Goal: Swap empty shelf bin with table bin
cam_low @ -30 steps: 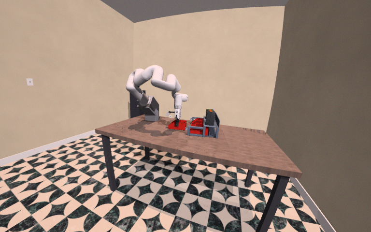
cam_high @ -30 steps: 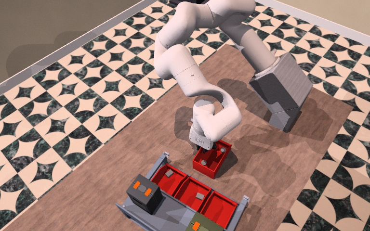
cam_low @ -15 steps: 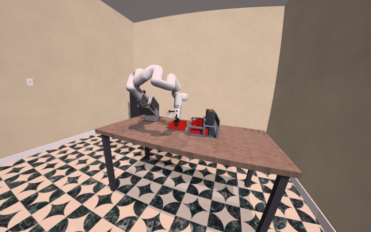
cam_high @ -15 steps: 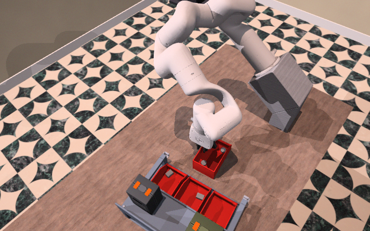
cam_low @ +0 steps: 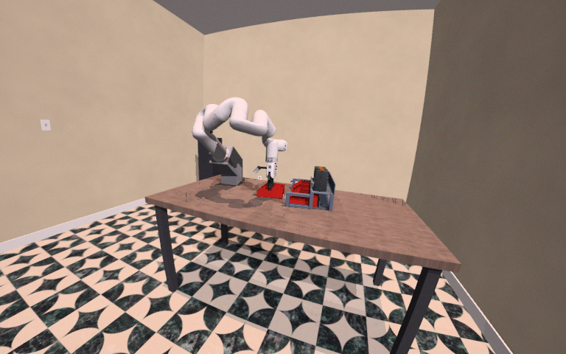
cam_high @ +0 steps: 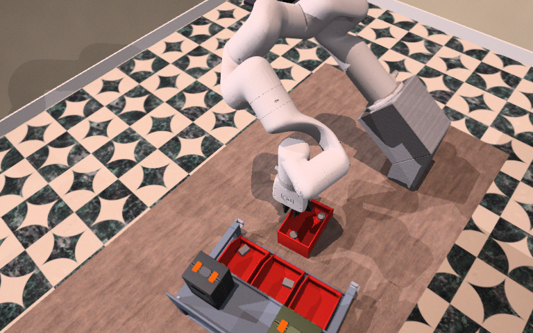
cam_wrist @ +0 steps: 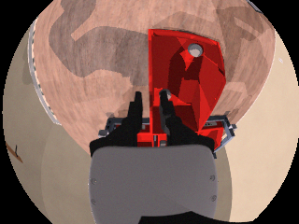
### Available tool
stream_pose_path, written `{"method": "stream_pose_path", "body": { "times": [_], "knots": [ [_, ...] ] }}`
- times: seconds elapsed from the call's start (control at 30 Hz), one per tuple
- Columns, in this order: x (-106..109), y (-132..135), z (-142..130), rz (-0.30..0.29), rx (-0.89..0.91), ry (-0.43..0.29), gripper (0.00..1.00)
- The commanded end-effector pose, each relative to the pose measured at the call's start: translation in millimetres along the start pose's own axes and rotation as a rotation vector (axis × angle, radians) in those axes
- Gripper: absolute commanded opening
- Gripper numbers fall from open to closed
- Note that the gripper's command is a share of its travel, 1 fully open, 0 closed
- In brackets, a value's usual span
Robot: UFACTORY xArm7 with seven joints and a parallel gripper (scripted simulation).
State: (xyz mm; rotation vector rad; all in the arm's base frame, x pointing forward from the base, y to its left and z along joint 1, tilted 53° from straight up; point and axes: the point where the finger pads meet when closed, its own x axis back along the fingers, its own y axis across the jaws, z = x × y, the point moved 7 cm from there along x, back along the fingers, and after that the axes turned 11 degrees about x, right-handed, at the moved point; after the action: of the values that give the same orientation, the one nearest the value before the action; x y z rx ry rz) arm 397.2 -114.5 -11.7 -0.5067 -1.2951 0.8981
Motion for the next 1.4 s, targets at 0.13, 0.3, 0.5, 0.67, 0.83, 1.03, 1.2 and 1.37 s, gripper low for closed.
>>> {"method": "stream_pose_path", "body": {
  "times": [0.13,0.3,0.5,0.67,0.83,1.03,1.2,1.37],
  "knots": [
    [15.6,0.4,-1.0,-0.001,0.000,-0.004,0.26],
    [21.3,0.4,-1.0,-0.001,0.000,-0.004,0.26],
    [32.8,0.4,-0.9,-0.001,0.000,-0.004,0.26],
    [42.1,0.4,-0.9,-0.001,0.000,-0.004,0.26],
    [47.4,0.4,-0.9,-0.001,0.000,-0.004,0.26],
    [57.0,0.4,-0.9,-0.001,0.000,-0.004,0.26],
    [63.8,0.4,-0.8,-0.001,0.000,-0.004,0.26],
    [67.3,0.4,-0.8,-0.001,0.000,-0.004,0.26]
  ]
}}
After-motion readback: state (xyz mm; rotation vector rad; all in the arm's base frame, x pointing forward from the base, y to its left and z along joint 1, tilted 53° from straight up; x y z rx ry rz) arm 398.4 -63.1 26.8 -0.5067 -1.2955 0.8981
